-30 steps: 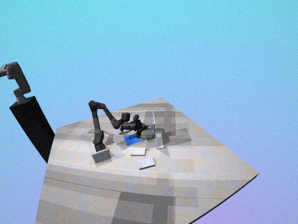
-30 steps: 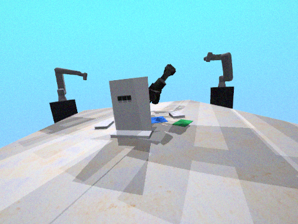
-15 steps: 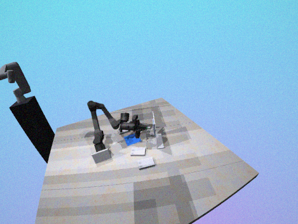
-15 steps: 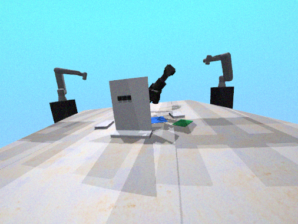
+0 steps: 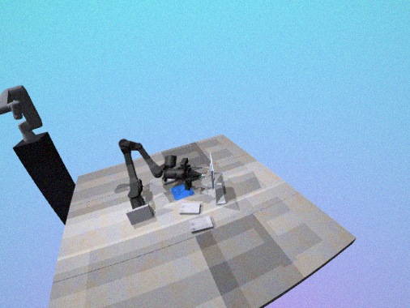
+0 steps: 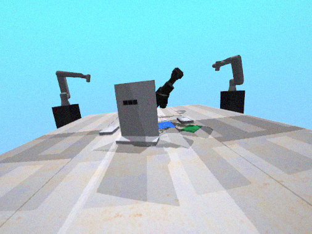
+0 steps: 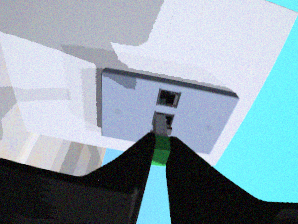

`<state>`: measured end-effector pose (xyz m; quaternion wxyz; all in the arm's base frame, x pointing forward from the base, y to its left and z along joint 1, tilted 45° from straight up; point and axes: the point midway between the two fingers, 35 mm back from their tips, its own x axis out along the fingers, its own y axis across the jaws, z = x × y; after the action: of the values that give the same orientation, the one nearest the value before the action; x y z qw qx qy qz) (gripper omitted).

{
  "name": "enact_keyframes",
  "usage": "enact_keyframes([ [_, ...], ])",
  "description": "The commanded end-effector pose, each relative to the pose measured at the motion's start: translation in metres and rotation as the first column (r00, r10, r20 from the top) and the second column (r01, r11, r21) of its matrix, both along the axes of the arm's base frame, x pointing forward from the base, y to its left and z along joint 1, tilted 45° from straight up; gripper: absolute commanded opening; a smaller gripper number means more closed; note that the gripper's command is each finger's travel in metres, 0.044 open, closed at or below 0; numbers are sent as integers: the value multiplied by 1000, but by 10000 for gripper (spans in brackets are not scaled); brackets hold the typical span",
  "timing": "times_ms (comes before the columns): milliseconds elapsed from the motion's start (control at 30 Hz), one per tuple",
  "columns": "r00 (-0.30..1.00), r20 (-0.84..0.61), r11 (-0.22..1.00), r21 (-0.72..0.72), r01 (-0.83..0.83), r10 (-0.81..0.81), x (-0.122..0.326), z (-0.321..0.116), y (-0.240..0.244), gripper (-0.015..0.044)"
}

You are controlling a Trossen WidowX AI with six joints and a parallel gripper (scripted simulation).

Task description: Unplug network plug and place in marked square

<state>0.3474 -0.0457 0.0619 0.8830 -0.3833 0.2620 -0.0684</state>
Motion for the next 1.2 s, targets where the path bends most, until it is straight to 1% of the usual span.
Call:
enact_keyframes([
  [0,1000,5,1000,2,6,-6,-3,2,0,0],
  [1167,1000,4,1000,2,6,-6,-18,5,2,0],
])
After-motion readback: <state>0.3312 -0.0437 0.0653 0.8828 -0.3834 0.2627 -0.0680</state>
